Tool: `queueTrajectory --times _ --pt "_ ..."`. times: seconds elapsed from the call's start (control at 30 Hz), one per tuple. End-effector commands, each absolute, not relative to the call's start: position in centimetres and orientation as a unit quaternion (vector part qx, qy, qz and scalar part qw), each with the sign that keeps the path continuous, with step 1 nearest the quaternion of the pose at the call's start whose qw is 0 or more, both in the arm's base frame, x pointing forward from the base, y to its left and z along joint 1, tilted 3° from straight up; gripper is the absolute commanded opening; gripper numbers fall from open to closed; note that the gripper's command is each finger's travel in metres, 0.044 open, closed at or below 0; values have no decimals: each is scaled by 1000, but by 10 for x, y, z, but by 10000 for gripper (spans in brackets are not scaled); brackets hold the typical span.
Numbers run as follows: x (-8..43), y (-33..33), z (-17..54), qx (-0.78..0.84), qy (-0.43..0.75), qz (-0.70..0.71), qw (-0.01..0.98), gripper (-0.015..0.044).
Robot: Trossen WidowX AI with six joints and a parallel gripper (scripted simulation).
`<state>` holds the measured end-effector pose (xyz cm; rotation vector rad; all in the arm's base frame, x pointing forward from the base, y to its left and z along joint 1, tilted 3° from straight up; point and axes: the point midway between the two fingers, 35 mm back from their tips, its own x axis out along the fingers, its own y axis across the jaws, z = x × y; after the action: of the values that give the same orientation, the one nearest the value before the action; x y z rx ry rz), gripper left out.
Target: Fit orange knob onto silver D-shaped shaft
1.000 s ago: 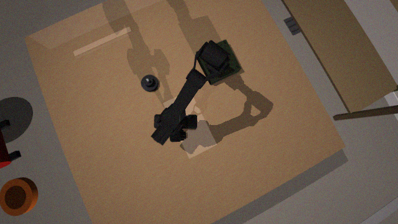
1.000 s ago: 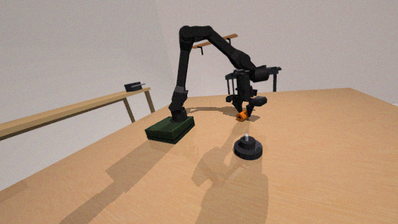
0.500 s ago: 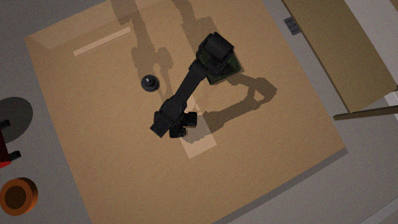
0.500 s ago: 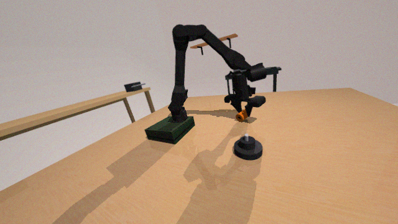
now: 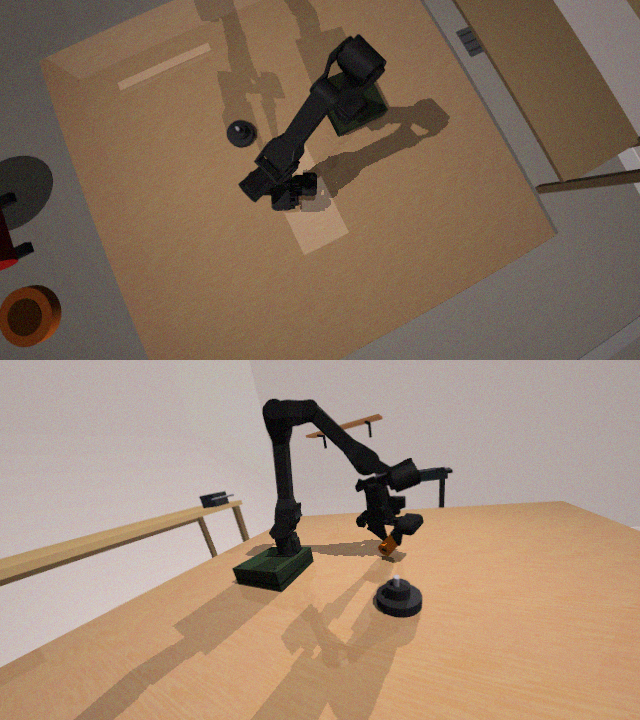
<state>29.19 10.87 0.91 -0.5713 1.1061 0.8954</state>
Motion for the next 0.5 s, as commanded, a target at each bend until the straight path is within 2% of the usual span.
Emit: queueTrajectory --times 0.0,0.47 --pt "289 105 12 -248 478 412 735 180" --pt "283 95 14 -210 411 433 775 180"
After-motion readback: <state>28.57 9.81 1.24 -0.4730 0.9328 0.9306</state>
